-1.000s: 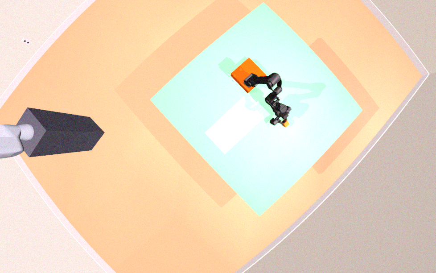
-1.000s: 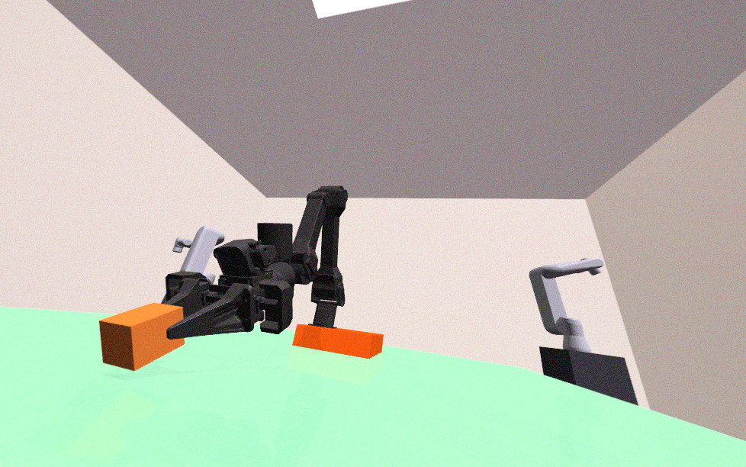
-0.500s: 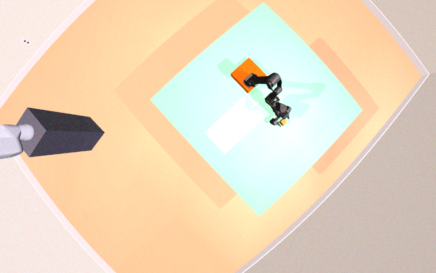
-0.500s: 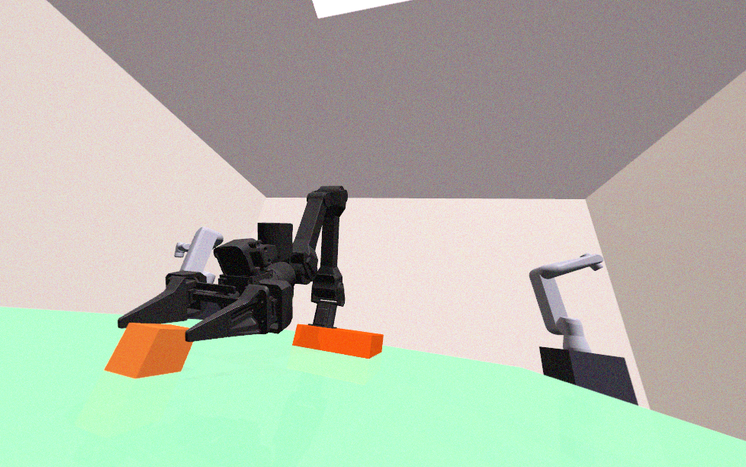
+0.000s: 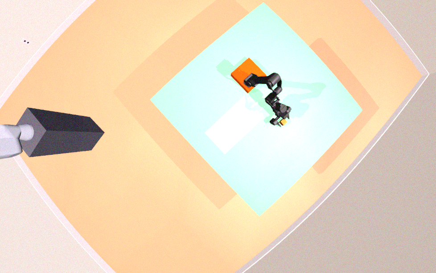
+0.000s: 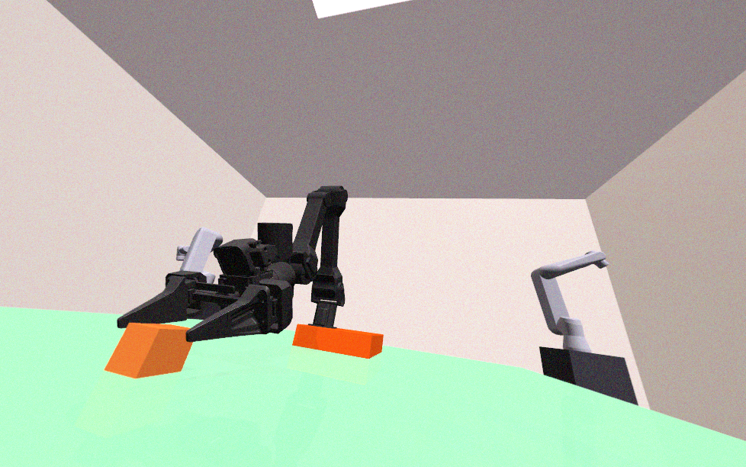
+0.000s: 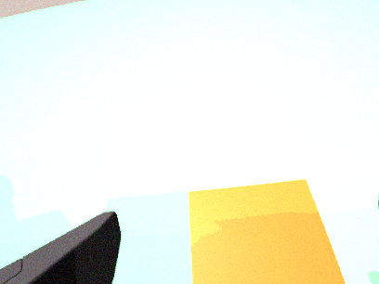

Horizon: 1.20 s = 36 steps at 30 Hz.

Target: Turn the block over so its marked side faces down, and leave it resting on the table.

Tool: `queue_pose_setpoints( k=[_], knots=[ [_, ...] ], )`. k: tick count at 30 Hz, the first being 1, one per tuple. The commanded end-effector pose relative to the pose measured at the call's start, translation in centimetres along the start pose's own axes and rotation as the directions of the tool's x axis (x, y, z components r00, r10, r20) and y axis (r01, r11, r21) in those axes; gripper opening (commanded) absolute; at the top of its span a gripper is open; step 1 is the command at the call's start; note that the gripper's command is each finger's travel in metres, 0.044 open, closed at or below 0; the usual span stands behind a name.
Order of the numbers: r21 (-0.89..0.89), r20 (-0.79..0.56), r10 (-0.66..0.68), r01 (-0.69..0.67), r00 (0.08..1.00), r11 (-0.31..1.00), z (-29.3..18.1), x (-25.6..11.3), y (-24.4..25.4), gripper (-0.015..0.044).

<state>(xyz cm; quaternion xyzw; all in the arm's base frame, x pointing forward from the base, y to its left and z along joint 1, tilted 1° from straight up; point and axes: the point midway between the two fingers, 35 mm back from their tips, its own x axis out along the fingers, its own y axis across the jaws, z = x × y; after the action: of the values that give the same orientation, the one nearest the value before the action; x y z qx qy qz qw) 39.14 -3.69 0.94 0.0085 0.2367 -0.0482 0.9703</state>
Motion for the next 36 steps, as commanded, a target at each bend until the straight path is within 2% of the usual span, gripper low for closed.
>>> queue_pose_setpoints(
  k=[1,11,18,24,28,36],
  knots=[
    [-0.004,0.0,0.002,-0.002,1.0,1.0,0.0,0.0,0.0,0.044],
    [-0.004,-0.006,0.002,-0.002,1.0,1.0,0.0,0.1,0.0,0.044],
    [-0.003,-0.249,0.002,-0.003,0.968,1.0,2.0,0.3,0.1,0.044],
    [-0.003,-0.458,0.0,-0.002,0.889,1.0,4.9,-3.4,0.0,0.044],
    [-0.004,-0.52,0.0,-0.002,0.854,1.0,5.4,-5.1,0.0,0.044],
    [-0.004,-0.52,0.0,-0.002,0.854,1.0,5.4,-5.1,0.0,0.044]
  ],
)
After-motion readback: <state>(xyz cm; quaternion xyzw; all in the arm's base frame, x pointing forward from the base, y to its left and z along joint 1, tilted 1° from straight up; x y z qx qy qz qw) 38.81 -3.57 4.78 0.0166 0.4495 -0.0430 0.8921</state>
